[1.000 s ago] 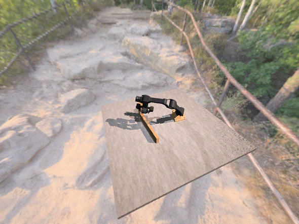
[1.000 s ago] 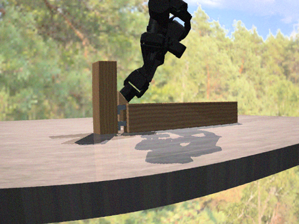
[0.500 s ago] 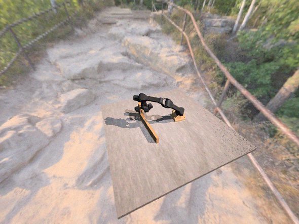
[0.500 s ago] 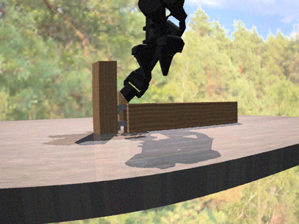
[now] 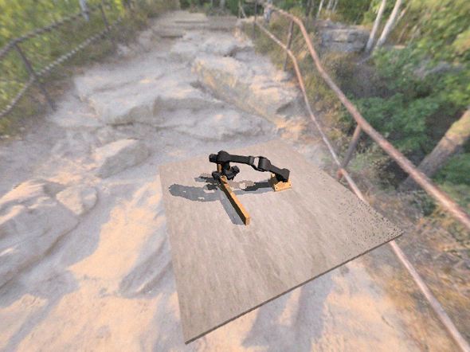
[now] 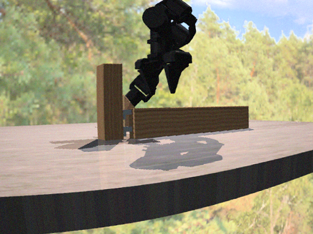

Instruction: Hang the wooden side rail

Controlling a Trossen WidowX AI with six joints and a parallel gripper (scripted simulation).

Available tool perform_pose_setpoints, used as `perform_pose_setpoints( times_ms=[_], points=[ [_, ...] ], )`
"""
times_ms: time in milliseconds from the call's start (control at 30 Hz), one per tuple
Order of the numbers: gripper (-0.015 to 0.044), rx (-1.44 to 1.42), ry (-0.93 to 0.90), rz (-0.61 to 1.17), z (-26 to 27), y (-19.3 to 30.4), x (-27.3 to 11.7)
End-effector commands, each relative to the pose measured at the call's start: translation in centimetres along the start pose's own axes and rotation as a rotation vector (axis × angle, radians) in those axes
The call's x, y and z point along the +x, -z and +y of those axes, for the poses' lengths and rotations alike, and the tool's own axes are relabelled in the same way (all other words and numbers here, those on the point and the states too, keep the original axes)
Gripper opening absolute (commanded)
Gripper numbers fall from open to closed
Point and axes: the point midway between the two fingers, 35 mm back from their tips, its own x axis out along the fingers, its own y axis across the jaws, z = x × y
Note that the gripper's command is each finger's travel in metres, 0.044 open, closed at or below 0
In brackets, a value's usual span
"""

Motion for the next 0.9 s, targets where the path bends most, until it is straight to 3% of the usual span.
perform_pose_setpoints(
  times_ms=[0,867],
  points=[
    [0.044,-0.004,0.006,0.0,-0.1,-0.2,0.7],
    [0.044,-0.004,0.006,0.0,-0.3,-0.2,4.9]
  ],
)
